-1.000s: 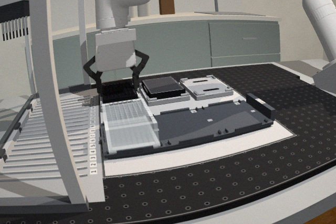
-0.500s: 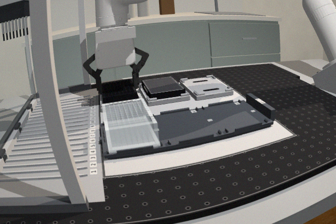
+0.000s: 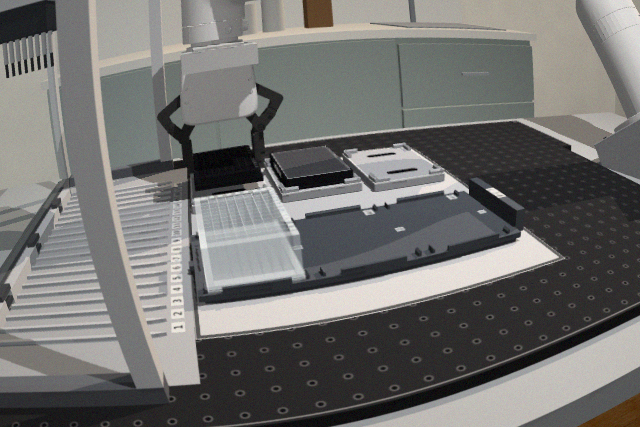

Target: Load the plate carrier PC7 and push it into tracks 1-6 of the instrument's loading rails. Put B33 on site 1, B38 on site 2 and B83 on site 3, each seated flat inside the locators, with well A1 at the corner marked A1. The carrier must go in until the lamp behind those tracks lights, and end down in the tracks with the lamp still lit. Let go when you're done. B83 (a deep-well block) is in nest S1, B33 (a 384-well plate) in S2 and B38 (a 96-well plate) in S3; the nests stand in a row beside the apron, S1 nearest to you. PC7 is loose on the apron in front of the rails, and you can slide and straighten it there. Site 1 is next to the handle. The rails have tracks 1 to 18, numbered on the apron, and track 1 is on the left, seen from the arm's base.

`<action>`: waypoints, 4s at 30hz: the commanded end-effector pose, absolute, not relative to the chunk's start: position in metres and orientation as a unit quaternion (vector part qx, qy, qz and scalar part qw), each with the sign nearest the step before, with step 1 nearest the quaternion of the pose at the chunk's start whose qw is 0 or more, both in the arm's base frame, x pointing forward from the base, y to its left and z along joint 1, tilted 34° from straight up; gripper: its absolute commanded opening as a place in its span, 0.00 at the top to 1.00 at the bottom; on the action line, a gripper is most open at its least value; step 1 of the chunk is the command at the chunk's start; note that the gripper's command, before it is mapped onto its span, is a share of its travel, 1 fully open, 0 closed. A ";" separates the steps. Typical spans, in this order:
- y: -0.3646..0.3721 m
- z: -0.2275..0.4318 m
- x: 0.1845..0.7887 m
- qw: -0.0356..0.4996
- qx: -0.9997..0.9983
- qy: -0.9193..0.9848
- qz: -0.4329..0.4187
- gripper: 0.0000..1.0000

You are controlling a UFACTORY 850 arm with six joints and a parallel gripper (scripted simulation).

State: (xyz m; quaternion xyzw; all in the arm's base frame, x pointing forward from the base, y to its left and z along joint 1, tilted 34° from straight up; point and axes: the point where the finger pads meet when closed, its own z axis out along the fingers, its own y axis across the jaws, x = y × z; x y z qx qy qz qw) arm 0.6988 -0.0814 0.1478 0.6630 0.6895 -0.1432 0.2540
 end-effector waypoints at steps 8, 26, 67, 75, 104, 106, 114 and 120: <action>-0.078 0.153 0.699 0.255 0.663 0.689 -0.143 1.00; -0.068 0.168 0.696 0.255 0.663 0.689 -0.143 1.00; -0.036 0.218 0.686 0.255 0.663 0.689 -0.142 1.00; -0.030 0.228 0.684 0.254 0.663 0.689 -0.142 1.00; 0.033 0.182 0.650 0.254 0.660 0.692 -0.143 1.00; 0.040 0.176 0.646 0.254 0.660 0.692 -0.143 1.00; 0.069 0.154 0.630 0.254 0.660 0.692 -0.143 1.00; 0.084 0.143 0.622 0.254 0.660 0.692 -0.143 1.00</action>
